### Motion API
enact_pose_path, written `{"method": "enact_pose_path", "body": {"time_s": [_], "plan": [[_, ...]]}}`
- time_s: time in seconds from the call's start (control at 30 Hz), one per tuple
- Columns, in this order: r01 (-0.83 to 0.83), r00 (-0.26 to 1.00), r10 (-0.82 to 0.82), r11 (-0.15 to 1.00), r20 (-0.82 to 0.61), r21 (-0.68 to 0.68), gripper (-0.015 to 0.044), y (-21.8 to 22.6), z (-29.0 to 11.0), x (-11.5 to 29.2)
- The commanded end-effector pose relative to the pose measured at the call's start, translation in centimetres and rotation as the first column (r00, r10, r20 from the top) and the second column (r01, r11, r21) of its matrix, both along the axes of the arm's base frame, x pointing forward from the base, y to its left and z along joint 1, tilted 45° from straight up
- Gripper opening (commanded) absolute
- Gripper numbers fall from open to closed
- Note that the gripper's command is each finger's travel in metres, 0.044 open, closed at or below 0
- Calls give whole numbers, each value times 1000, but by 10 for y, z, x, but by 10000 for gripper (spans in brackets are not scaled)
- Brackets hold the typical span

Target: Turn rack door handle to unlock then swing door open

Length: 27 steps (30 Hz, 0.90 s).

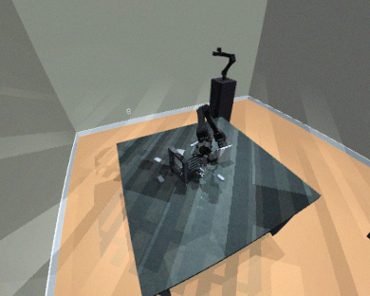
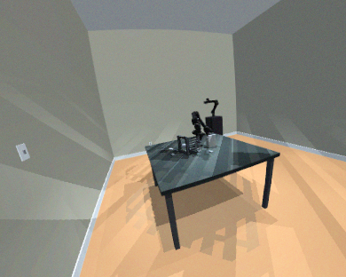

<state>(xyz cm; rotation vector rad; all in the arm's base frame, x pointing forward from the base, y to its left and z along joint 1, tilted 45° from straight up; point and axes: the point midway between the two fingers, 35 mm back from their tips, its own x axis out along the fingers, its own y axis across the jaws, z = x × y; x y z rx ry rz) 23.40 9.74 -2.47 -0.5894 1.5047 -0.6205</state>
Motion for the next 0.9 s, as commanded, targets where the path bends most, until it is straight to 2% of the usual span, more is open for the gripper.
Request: {"method": "enact_pose_path", "body": {"time_s": [0.0,0.87], "plan": [[2,1000,-2,1000,4,0,297,1,1,0],[2,1000,-2,1000,3,2,297,28,27,3]]}}
